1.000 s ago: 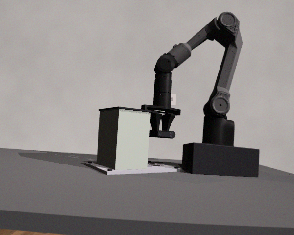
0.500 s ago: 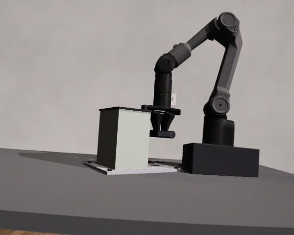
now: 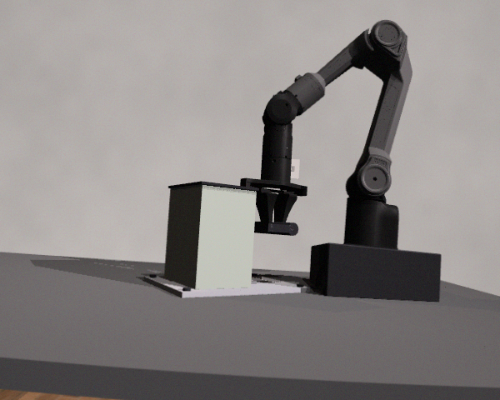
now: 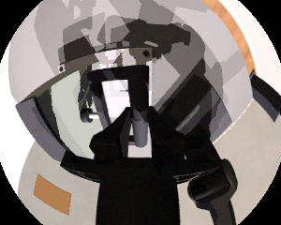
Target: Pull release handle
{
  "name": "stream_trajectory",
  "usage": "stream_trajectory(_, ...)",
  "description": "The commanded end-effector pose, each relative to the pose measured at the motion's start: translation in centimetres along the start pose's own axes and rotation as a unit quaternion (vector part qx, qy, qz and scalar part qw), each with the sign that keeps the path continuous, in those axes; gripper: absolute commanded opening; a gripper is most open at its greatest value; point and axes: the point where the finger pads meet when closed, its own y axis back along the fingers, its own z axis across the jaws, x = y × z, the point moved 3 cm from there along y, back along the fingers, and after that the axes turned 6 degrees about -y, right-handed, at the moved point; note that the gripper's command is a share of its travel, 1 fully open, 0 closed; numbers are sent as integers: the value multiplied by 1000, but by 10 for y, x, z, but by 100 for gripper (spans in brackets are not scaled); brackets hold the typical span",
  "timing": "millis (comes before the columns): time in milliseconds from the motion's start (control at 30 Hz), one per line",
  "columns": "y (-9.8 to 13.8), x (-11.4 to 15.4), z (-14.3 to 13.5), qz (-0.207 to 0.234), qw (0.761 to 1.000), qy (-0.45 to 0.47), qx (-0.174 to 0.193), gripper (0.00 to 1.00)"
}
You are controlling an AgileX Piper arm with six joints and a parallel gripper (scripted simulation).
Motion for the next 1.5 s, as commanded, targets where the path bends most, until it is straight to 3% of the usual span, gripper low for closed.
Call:
stream_trajectory(0, -1, 0, 0, 1, 1000, -1, 0, 0)
stream_trajectory(1467, 0, -1, -10, 0, 1000, 0, 0, 0)
